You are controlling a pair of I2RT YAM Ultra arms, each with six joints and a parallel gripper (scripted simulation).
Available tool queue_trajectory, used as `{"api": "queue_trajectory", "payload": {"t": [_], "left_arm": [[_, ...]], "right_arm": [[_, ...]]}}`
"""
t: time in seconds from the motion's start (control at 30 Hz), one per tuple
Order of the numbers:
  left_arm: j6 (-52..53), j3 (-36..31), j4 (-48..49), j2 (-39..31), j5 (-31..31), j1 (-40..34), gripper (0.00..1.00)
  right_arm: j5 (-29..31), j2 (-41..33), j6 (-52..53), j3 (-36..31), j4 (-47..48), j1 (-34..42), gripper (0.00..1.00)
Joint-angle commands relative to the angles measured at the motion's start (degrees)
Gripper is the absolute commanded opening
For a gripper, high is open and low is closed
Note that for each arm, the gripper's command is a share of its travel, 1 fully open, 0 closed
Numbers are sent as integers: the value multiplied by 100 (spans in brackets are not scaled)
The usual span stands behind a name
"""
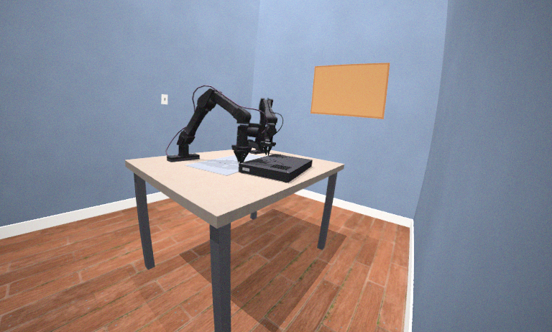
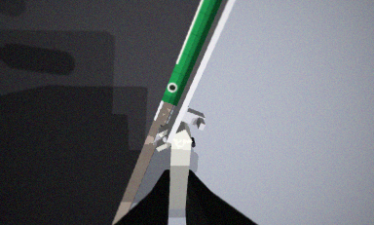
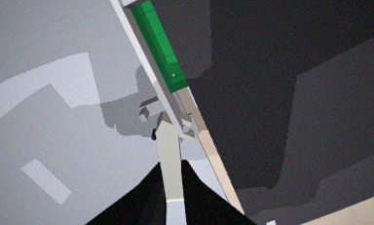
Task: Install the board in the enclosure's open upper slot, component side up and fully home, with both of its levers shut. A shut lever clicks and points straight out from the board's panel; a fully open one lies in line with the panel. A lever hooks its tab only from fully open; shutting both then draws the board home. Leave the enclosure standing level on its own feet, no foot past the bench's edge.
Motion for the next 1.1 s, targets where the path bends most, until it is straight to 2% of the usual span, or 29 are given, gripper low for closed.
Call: {"api": "queue_trajectory", "payload": {"t": [0.0,0.27,0.4,0.5,0.57,0.73,1.07], "left_arm": [[-157,87,129,-74,-160,-15,3],[-208,87,128,-76,-162,-7,3],[-523,79,127,-92,-153,-6,3],[-1318,59,58,-130,-125,-52,3],[-1209,72,134,-124,-91,-105,3],[-1660,75,132,-121,-90,-131,3],[-1817,137,131,-122,-108,-127,3]], "right_arm": [[18,-156,162,-41,193,46,4],[69,-157,212,-39,195,41,4],[68,-158,514,-51,194,38,4],[55,-181,1279,-85,191,50,4],[13,-212,1167,-133,207,86,4],[15,-235,1678,-168,217,105,4],[83,-251,1754,-174,238,116,4]]}}
